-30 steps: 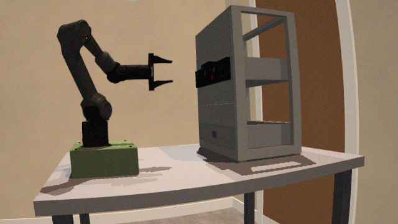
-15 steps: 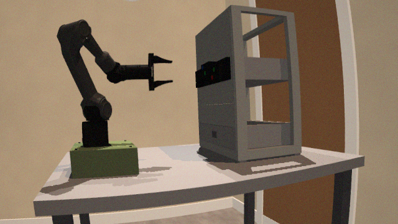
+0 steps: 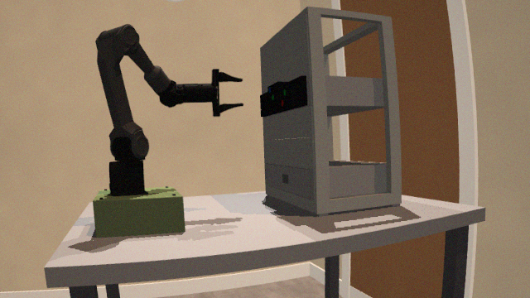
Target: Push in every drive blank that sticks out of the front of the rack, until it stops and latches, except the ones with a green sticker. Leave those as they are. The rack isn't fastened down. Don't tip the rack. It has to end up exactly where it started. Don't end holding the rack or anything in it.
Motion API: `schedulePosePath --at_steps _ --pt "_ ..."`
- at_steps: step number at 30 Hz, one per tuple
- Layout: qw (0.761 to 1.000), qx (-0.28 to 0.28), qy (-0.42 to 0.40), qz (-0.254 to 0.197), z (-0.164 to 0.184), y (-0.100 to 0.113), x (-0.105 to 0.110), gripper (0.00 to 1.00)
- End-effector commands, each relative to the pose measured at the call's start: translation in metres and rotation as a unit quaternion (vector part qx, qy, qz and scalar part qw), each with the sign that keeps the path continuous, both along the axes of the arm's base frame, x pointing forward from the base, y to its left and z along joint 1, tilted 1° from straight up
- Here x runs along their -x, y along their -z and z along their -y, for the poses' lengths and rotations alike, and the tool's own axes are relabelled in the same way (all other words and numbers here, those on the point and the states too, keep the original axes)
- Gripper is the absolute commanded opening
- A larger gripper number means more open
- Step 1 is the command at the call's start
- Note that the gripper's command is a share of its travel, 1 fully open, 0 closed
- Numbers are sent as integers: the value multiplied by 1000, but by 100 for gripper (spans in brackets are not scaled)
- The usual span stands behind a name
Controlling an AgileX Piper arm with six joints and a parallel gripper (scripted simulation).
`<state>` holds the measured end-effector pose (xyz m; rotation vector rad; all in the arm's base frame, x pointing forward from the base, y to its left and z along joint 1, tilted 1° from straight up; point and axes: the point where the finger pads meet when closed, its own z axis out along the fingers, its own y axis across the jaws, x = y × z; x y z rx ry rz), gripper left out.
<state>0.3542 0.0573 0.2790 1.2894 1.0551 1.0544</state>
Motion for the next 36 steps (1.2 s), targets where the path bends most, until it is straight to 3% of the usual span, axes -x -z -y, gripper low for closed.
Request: schedulePosePath --at_steps 1,7,36 --pt "1000 0 0 0 -10 -4 -18 100" --pt "1000 0 0 0 -26 -11 -47 100" --pt "1000 0 0 0 -28 -11 -50 100"
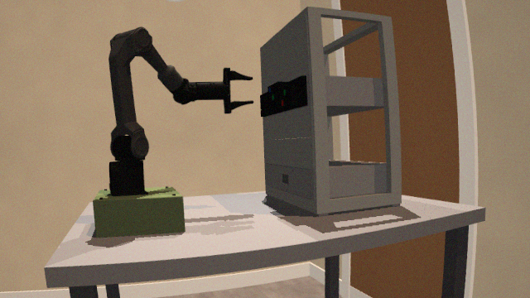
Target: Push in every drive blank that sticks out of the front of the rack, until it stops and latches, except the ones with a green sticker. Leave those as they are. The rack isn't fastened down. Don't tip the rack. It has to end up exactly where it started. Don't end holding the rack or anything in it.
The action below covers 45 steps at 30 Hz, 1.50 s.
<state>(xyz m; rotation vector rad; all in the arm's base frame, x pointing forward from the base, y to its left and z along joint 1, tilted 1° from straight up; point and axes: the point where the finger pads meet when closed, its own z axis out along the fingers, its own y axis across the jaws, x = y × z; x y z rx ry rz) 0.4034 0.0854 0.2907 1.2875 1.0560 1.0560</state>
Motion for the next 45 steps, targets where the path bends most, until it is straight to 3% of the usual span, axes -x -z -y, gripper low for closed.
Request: schedulePosePath --at_steps 1,33,41,45 --pt "1000 0 1 -1 0 0 0 100" --pt "1000 0 1 -1 1 1 0 100" --pt "1000 0 1 -1 21 6 0 100" --pt "1000 0 1 -1 48 13 1 100"
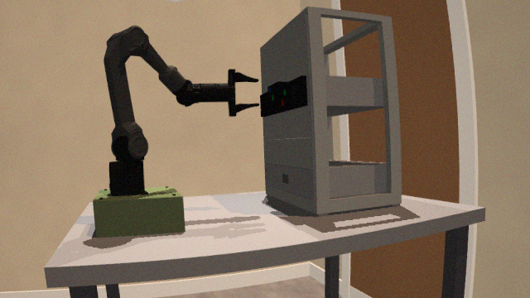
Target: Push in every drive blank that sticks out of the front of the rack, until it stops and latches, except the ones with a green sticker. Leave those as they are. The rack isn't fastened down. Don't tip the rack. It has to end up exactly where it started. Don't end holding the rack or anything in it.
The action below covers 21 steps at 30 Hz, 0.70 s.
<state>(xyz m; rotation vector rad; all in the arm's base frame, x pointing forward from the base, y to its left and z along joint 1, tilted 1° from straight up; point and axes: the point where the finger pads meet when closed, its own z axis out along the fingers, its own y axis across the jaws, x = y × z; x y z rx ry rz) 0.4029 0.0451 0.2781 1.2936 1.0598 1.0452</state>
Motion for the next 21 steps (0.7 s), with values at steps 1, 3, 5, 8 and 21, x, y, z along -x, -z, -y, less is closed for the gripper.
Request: schedulePosePath --at_steps 1,3,5,8,21 --pt "1000 -1 -2 4 15 2 1 100" --pt "1000 -1 -2 4 28 5 1 100" --pt "1000 -1 -2 4 41 8 2 100" --pt "1000 -1 -2 4 55 12 2 100" --pt "1000 -1 -2 4 69 16 2 100"
